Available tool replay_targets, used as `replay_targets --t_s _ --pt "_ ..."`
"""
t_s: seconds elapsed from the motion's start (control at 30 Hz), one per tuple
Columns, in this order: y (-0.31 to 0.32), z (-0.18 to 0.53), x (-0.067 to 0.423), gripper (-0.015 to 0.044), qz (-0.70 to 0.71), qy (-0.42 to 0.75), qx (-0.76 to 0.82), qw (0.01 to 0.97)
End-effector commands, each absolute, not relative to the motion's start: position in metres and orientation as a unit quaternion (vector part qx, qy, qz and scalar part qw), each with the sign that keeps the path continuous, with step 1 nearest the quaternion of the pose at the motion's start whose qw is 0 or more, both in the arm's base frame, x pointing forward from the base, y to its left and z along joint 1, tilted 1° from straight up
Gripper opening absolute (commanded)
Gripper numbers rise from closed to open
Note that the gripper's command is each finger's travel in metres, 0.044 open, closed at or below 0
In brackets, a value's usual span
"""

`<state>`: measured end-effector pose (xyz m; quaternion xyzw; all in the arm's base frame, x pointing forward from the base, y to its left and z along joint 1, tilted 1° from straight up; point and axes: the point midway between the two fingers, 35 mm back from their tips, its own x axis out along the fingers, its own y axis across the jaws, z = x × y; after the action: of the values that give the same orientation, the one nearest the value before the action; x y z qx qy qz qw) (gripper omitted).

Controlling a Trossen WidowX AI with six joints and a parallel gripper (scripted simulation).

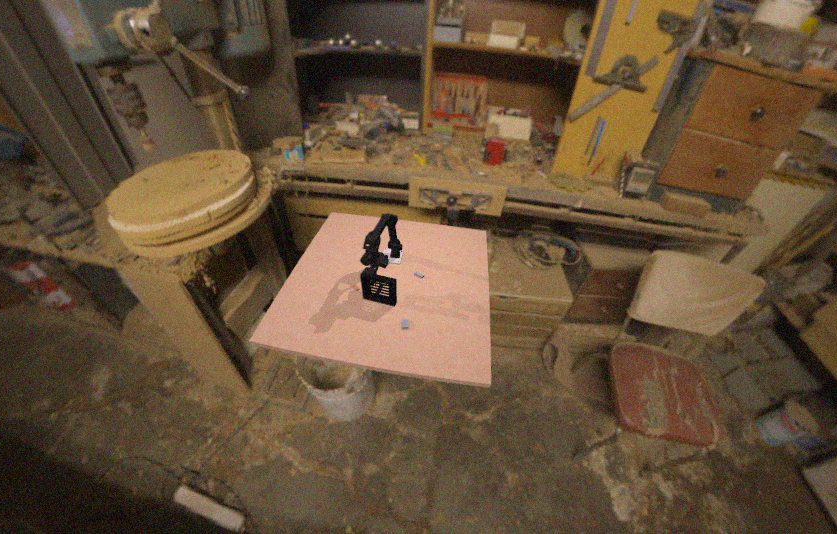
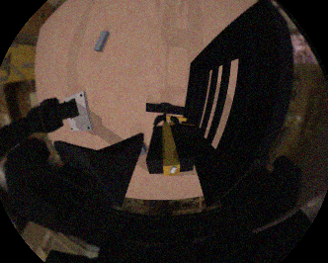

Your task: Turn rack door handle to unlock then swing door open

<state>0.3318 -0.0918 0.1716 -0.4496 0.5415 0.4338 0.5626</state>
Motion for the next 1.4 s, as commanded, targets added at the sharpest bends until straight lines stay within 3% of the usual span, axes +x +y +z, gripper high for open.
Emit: replay_targets --t_s 0.0,0.3,1.37 --pt "-0.0908 0.1712 0.3323 0.0287 0.48 0.5 -0.496 0.523" --pt "-0.0908 0.1712 0.3323 0.0287 0.482 0.498 -0.498 0.521" --pt "-0.0908 0.1712 0.3323 0.0074 0.482 0.498 -0.498 0.521"
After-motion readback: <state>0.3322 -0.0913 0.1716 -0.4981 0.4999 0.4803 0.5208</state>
